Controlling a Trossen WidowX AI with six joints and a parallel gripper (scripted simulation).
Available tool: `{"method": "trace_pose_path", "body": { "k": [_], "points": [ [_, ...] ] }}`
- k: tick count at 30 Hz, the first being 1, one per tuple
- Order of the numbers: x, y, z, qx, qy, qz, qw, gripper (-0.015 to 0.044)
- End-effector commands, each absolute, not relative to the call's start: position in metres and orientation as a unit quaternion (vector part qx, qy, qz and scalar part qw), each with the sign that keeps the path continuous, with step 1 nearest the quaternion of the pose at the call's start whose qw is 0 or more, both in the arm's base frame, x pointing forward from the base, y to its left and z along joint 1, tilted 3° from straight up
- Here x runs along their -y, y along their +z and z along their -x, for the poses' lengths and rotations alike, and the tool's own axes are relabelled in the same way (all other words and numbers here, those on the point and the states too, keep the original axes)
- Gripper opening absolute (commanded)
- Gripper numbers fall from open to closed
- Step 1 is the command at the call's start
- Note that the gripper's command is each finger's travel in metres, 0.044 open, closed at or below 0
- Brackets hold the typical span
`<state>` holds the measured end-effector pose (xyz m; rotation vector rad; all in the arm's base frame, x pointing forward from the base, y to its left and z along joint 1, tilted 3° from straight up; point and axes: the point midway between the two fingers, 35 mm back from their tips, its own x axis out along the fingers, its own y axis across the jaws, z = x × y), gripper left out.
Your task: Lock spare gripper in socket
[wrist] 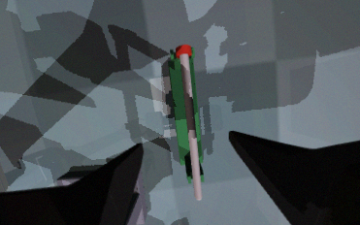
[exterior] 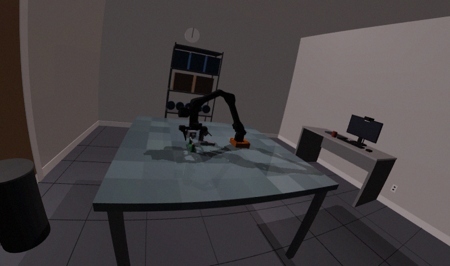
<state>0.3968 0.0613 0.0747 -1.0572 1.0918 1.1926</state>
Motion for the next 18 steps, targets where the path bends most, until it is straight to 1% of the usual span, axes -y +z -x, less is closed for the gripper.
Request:
{"method": "trace_pose_path", "body": {
  "k": [1,18],
  "points": [
    [-0.061,0.085,-0.396,-0.465,0.508,0.45,0.569,0.044],
    [-0.061,0.124,-0.389,-0.47,0.511,0.446,0.564,0.044]
  ]
}}
